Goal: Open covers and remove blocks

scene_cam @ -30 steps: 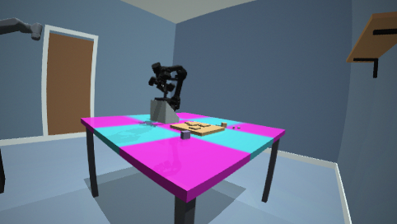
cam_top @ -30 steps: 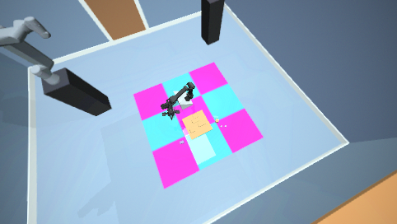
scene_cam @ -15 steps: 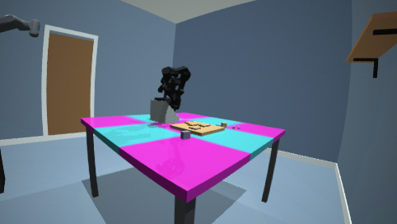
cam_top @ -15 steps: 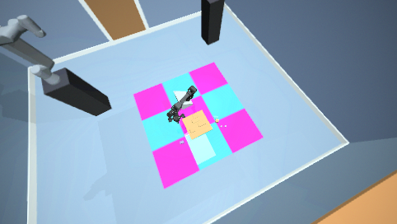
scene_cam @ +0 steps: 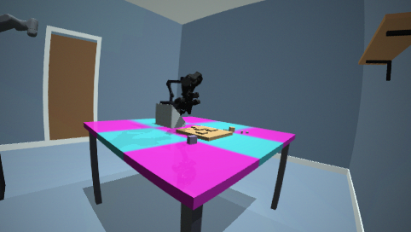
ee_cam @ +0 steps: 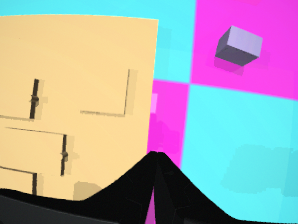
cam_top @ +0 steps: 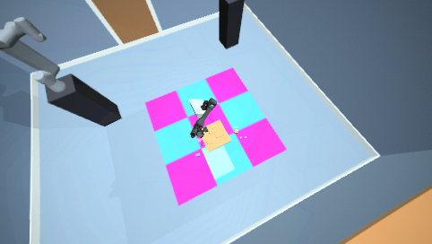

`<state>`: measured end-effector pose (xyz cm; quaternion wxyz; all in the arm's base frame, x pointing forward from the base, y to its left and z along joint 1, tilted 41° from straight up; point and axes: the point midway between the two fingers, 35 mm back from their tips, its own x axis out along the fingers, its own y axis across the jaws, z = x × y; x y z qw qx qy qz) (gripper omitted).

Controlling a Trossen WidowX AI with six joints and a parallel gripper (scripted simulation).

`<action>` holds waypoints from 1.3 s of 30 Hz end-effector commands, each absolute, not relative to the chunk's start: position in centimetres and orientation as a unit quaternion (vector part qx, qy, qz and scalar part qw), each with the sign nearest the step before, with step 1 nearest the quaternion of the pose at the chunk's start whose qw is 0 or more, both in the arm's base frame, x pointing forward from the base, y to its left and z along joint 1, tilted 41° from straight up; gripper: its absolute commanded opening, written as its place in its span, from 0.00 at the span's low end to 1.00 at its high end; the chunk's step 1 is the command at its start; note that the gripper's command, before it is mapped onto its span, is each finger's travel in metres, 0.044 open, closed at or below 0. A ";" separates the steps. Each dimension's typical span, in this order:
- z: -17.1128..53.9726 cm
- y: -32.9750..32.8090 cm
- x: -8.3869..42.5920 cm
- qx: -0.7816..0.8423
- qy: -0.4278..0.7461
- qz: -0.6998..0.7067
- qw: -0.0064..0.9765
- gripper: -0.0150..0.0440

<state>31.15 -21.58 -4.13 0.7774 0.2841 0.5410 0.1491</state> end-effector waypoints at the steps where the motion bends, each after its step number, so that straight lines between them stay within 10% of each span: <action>1: -4.4 -19.6 31.9 0.283 0.569 0.167 0.754 0.25; 39: -4.6 -12.7 33.9 0.259 0.652 0.226 0.676 0.25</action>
